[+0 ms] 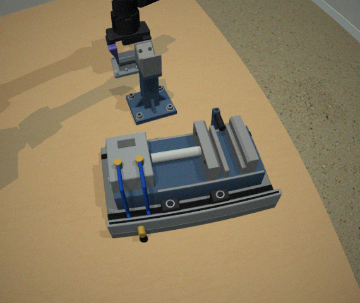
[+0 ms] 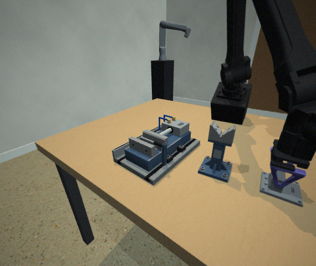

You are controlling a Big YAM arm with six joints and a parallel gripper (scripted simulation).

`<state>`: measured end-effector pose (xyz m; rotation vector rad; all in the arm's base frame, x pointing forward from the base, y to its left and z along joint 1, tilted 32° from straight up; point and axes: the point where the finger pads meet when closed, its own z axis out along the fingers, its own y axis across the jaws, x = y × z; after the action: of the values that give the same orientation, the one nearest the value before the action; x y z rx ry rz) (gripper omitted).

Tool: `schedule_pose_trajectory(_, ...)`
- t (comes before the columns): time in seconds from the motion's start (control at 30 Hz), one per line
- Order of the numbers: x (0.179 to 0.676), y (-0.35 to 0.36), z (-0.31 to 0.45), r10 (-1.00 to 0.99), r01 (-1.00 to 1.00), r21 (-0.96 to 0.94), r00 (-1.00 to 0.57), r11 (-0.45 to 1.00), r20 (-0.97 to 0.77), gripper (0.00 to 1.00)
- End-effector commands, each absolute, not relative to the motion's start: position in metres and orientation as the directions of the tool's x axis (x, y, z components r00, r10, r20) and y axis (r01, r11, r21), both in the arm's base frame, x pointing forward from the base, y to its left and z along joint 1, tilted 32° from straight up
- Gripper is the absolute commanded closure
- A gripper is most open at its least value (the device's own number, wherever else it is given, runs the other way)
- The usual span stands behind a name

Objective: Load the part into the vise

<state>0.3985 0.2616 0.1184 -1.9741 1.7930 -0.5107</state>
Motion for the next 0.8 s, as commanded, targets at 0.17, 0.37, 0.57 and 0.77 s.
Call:
schedule_pose_trajectory(0.17, 0.406, 0.255, 0.112, -0.996, -0.843, -0.533, 0.085, -0.068, -0.007, 1.00)
schedule_pose_trajectory(0.37, 0.406, 0.255, 0.112, -0.996, -0.843, -0.533, 0.085, -0.068, -0.007, 1.00)
schedule_pose_trajectory(0.57, 0.405, 0.255, 0.112, -0.996, -0.844, -0.531, 0.085, -0.069, -0.006, 1.00)
schedule_pose_trajectory(0.77, 0.402, 0.253, 0.128, -0.997, -0.837, -0.544, 0.079, -0.057, -0.018, 1.00)
